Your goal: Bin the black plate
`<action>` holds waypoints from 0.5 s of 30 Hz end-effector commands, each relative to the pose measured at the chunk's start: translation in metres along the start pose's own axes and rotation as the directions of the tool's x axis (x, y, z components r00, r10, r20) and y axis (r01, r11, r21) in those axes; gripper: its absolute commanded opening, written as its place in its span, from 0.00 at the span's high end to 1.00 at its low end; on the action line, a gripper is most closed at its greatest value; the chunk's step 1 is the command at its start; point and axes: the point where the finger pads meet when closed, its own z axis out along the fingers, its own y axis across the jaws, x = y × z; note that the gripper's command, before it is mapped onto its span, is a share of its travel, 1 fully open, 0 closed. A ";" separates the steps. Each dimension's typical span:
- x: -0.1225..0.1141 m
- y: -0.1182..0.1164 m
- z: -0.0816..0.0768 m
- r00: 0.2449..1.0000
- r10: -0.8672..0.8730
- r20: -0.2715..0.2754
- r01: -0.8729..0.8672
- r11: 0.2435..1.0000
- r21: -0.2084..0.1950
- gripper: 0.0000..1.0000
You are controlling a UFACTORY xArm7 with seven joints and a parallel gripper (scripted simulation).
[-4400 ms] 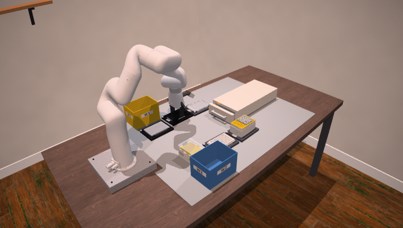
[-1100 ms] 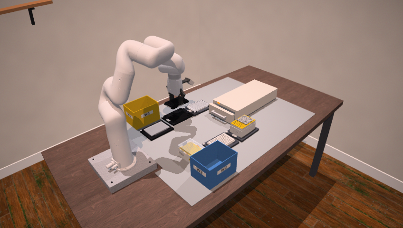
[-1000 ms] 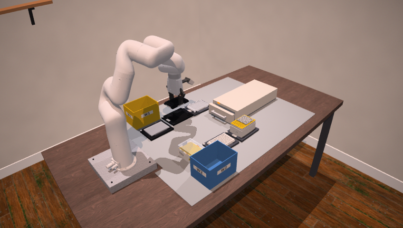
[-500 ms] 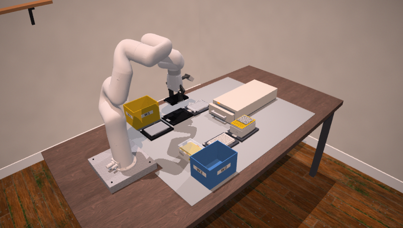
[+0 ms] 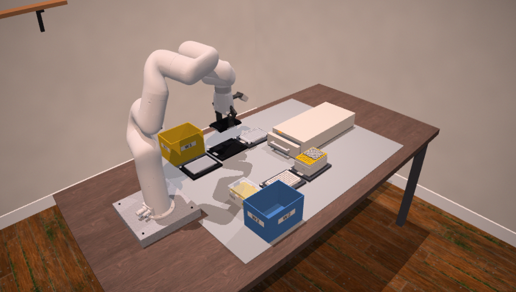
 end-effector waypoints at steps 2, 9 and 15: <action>0.001 -0.001 -0.002 1.000 0.000 -0.005 0.000 1.000 0.001 1.00; -0.014 -0.012 -0.002 1.000 0.029 -0.005 -0.029 1.000 0.002 1.00; -0.027 -0.021 -0.002 1.000 0.029 -0.005 -0.029 1.000 0.002 1.00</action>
